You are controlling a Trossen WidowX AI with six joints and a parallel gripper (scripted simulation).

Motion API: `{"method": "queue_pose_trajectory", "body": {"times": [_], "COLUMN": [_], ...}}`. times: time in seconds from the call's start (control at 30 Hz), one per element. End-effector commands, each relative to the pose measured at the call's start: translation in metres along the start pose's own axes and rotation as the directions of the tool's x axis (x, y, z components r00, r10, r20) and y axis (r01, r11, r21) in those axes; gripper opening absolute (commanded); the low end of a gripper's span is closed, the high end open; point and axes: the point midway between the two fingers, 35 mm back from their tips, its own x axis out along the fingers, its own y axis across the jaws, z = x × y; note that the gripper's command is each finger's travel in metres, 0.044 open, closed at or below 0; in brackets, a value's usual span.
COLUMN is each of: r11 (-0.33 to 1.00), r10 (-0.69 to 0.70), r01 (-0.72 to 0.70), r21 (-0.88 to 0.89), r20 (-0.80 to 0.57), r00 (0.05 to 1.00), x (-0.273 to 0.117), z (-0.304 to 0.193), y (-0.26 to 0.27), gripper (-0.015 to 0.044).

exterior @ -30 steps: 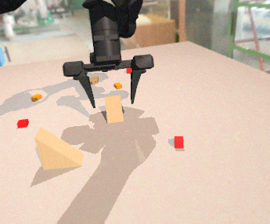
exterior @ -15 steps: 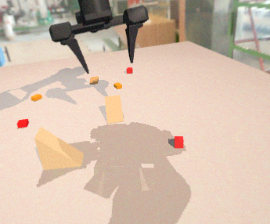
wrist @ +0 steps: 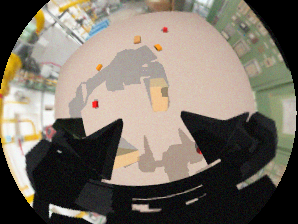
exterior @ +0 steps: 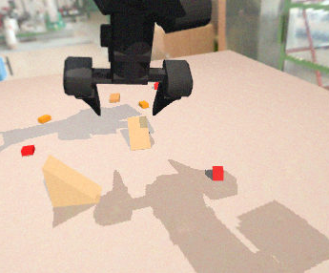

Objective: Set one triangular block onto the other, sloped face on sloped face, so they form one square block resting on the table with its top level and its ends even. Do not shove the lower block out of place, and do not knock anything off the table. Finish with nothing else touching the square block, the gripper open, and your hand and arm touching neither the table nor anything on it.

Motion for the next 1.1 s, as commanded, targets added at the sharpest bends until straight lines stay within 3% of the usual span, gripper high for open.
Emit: {"method": "queue_pose_trajectory", "body": {"times": [0.0, 0.33, 0.7, 1.07], "r11": [0.991, 0.989, 0.989, 0.989], "r10": [-0.119, -0.127, -0.127, -0.127], "r01": [0.134, 0.143, 0.143, 0.143], "r21": [-0.027, -0.028, -0.028, -0.028], "r20": [0.304, 0.316, 0.316, 0.316], "r00": [0.945, 0.940, 0.940, 0.940], "x": [-0.007, -0.006, 0.085, 0.086], "z": [-0.016, -0.017, 0.015, 0.014], "y": [-0.009, -0.010, -0.025, -0.024], "gripper": [0.0440, 0.0440, 0.0440, 0.0440]}}
